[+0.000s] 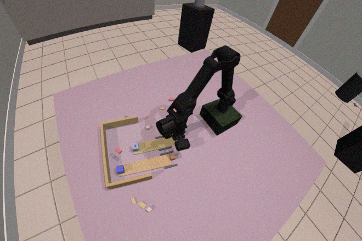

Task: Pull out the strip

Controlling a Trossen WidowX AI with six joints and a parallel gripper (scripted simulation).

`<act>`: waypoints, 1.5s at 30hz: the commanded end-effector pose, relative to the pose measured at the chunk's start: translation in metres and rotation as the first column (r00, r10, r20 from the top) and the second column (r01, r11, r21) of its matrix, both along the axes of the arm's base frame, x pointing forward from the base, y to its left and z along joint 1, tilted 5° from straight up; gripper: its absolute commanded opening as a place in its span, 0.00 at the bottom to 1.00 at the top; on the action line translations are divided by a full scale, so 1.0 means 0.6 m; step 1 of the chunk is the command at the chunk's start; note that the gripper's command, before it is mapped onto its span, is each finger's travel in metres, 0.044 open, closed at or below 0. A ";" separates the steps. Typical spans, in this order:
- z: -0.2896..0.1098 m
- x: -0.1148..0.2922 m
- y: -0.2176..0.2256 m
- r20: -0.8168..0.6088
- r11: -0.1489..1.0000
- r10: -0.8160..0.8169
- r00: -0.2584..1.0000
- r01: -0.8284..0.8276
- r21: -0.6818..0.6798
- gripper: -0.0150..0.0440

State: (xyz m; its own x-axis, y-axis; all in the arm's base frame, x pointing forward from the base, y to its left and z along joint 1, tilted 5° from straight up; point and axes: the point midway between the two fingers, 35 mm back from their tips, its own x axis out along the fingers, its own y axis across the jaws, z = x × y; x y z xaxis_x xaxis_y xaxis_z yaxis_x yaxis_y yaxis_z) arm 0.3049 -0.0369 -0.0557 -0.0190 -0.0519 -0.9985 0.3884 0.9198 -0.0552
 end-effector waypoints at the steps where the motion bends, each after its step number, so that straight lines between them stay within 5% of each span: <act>1: -0.009 -0.025 0.010 -0.032 1.000 0.000 0.999 0.000 0.012 0.25; 45: -0.007 -0.111 0.045 -0.036 1.000 0.000 0.999 0.000 0.014 0.25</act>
State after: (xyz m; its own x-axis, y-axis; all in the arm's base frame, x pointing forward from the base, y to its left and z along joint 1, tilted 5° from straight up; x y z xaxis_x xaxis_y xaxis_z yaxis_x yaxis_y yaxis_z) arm 0.2538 -0.0139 -0.0548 -0.0185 -0.0487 -0.9986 0.3881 0.9202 -0.0521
